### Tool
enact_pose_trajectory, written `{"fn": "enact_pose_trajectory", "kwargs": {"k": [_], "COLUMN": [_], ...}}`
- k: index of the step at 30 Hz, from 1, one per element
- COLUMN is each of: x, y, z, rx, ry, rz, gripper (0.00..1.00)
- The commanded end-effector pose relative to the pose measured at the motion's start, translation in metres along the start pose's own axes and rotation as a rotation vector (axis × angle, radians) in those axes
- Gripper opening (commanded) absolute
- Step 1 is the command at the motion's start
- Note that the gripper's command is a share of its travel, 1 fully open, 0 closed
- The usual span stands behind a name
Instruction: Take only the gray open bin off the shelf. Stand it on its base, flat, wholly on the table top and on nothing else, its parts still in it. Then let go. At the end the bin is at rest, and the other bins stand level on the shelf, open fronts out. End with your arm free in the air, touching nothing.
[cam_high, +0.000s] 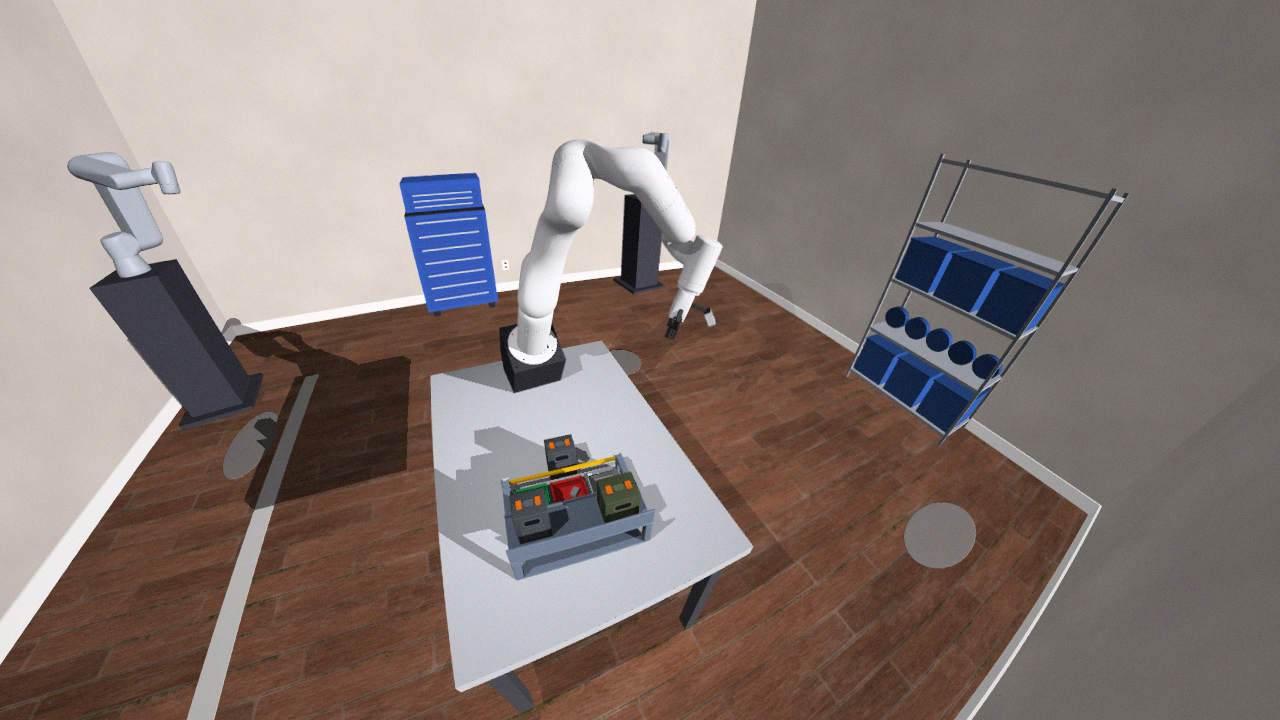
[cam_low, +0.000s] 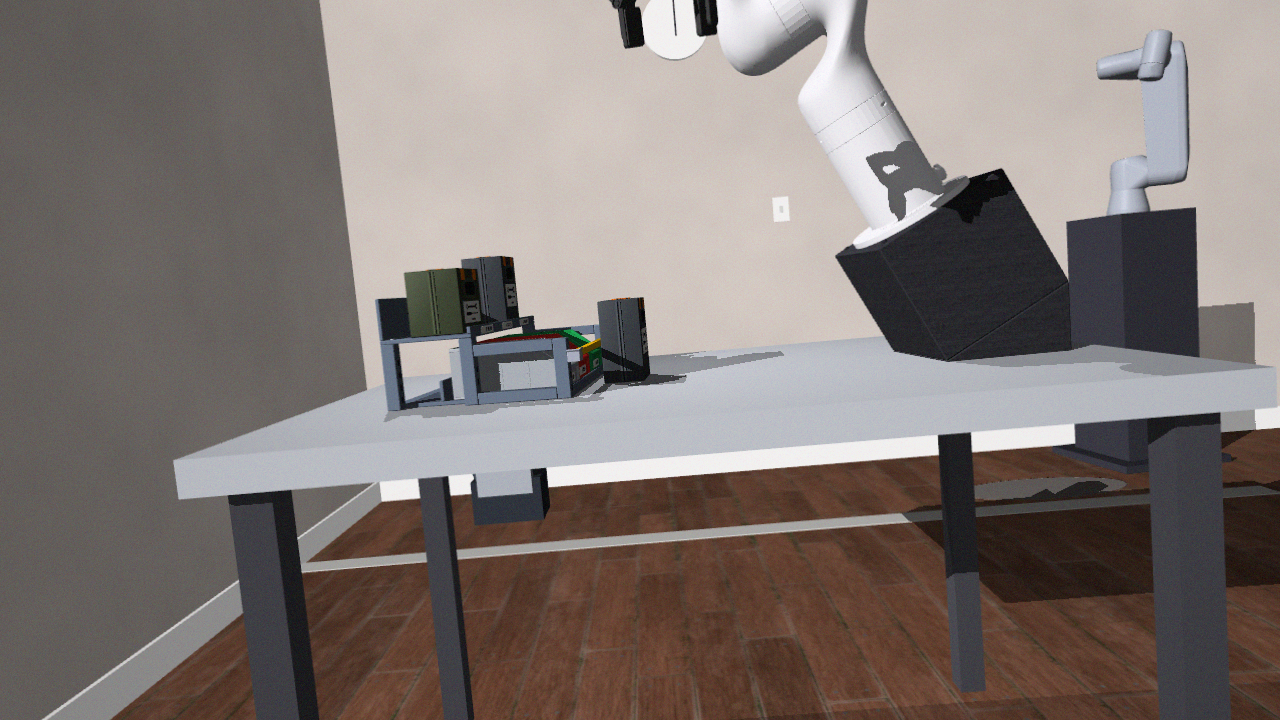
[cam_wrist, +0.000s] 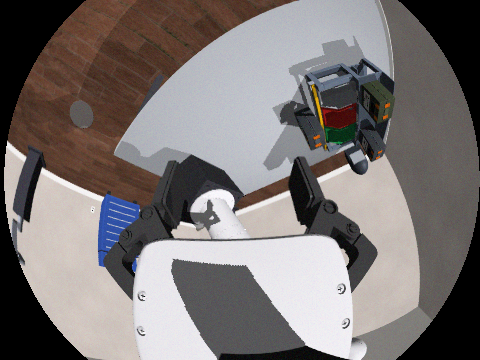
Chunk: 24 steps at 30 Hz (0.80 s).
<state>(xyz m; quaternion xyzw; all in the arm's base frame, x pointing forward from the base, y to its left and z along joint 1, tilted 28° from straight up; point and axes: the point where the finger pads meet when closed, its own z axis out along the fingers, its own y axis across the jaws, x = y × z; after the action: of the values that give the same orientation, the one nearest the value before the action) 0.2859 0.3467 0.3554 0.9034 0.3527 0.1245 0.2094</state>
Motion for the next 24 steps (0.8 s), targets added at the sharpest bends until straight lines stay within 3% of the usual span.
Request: {"fn": "enact_pose_trajectory", "kwargs": {"k": [1,2,14,19,24], "x": [0.006,0.007,0.007,0.002,0.002], "y": [0.034,0.043,0.043,0.092,0.092], "z": [0.017,0.023,0.023,0.048,0.048], "rx": [0.0,0.0,0.0,-0.015,-0.015], "ry": [0.001,0.001,0.001,-0.092,-0.092], "rz": [0.002,0.002,0.002,0.177,0.177], "gripper": [1.0,1.0,1.0,1.0,1.0]}}
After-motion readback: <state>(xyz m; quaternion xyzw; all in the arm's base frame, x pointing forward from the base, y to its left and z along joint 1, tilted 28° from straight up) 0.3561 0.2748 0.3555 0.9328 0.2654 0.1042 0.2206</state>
